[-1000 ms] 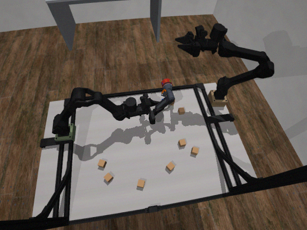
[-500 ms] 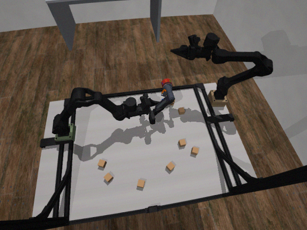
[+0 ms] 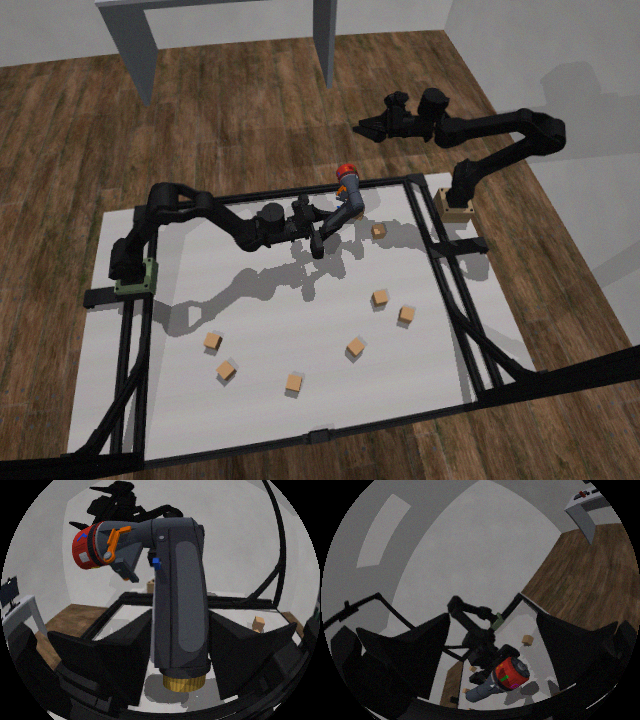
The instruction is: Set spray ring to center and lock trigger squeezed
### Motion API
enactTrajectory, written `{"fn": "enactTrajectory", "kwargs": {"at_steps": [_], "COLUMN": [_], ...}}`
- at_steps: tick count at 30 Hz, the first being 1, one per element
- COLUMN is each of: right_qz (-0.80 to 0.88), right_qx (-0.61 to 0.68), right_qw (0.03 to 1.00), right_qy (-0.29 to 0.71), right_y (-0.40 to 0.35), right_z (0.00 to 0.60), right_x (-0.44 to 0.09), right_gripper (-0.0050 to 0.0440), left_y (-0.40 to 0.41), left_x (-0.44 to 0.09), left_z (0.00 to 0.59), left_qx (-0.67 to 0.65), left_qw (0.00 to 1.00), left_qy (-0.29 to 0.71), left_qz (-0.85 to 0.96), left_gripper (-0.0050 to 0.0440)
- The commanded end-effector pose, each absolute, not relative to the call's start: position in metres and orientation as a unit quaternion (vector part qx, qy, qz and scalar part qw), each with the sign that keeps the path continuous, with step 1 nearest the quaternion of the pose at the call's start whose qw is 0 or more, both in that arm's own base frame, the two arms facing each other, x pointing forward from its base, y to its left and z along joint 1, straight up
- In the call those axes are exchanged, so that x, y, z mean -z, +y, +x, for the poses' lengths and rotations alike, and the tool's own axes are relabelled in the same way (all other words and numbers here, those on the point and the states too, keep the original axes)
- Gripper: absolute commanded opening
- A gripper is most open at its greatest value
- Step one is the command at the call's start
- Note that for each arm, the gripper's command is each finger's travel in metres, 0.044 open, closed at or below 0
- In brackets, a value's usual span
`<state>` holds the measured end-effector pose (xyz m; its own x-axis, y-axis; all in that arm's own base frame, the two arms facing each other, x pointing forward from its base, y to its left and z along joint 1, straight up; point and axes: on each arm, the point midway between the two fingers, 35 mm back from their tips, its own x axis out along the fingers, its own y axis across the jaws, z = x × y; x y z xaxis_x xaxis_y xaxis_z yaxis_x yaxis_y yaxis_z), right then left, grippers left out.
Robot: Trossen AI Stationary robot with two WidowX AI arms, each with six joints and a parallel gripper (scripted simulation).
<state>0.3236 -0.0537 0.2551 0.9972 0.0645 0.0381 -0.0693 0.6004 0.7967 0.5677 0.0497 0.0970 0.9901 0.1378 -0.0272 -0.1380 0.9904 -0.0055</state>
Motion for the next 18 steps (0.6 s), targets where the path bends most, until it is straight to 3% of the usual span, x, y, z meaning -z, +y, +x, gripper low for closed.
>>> {"fn": "enactTrajectory", "kwargs": {"at_steps": [1,18], "right_qz": [0.484,0.638], "right_qx": [-0.038,-0.041], "right_qw": [0.874,0.768], "right_qy": [0.012,0.032], "right_y": [-0.05,-0.038], "right_z": [0.321,0.301], "right_x": [-0.235,-0.179], "right_gripper": [0.04,0.04], "left_y": [0.049,0.049], "left_x": [-0.108,-0.108], "left_z": [0.568,0.568], "left_qx": [-0.07,-0.07], "left_qw": [0.998,0.998], "left_qy": [0.0,0.0], "left_qz": [0.0,0.0], "left_gripper": [0.0,0.0]}}
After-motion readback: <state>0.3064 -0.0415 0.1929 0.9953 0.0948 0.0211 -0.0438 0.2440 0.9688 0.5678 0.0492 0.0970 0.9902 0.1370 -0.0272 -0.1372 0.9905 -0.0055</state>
